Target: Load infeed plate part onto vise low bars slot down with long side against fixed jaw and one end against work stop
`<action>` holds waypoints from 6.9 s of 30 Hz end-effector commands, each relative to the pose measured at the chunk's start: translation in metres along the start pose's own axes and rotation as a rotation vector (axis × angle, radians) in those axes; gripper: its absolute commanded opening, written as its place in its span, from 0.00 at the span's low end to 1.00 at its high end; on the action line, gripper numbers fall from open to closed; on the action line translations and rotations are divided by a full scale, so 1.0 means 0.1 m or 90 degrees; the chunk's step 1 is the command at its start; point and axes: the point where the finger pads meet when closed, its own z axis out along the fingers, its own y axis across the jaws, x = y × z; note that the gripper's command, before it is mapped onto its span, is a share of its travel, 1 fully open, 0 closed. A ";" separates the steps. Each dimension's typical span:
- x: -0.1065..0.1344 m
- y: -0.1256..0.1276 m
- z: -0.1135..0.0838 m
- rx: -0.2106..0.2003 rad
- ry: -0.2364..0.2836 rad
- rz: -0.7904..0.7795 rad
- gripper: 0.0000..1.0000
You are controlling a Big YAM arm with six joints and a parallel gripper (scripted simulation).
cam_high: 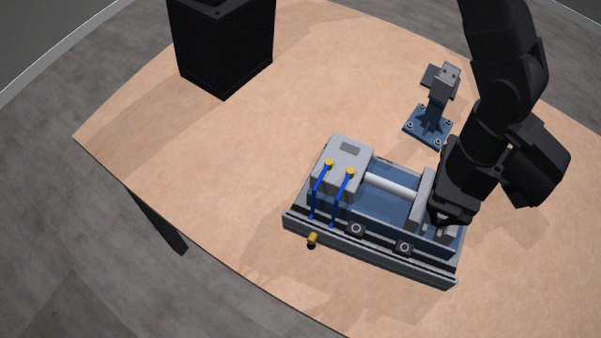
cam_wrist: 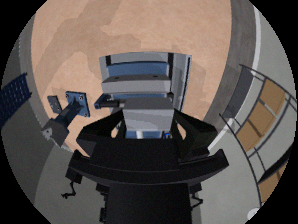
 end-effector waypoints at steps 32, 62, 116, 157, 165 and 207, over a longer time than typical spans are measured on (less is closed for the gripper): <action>-0.22 -0.02 0.04 0.009 -0.026 0.000 0.00; -0.25 -0.03 0.06 0.011 -0.030 -0.001 0.00; -0.25 -0.03 0.10 0.010 -0.028 0.000 0.00; -0.24 -0.03 0.10 0.009 -0.025 0.000 0.00; -0.24 -0.03 0.10 0.009 -0.024 0.000 0.00; -0.23 -0.03 0.10 0.007 -0.020 0.000 0.00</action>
